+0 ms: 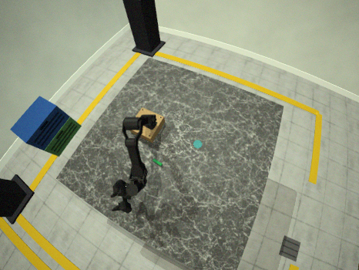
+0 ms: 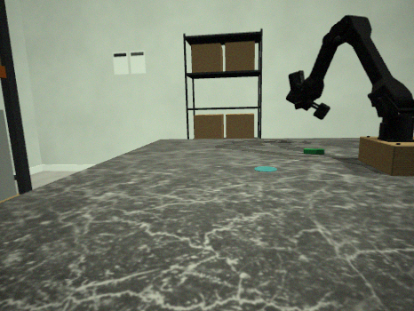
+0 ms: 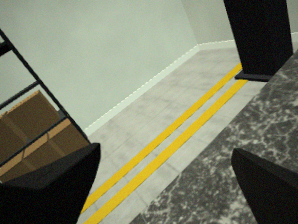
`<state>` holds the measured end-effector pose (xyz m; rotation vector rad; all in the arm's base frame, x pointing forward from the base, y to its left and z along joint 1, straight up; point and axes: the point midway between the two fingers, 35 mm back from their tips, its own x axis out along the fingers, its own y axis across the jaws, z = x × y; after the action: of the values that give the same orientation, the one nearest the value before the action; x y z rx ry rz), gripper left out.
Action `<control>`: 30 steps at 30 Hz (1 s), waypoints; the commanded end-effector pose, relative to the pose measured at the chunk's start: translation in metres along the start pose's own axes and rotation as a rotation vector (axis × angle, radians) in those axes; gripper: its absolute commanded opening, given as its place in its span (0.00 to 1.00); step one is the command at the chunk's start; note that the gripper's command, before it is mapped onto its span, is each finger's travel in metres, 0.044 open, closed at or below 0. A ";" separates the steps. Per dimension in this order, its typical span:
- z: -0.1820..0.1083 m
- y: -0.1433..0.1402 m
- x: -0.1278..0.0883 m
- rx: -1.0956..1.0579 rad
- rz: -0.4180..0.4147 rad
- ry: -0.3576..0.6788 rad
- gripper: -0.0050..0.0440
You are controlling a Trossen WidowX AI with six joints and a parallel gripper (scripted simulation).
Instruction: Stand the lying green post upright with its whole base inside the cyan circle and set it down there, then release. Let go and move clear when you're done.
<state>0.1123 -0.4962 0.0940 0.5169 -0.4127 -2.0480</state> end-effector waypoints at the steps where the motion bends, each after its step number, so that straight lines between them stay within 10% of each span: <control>1: 0.011 0.008 -0.001 0.024 0.013 -0.013 0.92; 17: 0.011 0.008 -0.001 0.024 0.013 -0.013 0.92; 24: -0.014 0.018 -0.032 -0.359 0.104 0.178 0.58; 30: -0.029 0.023 -0.058 -0.652 0.212 0.319 0.58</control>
<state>0.1601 -0.4685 0.0795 0.3956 0.2308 -1.8159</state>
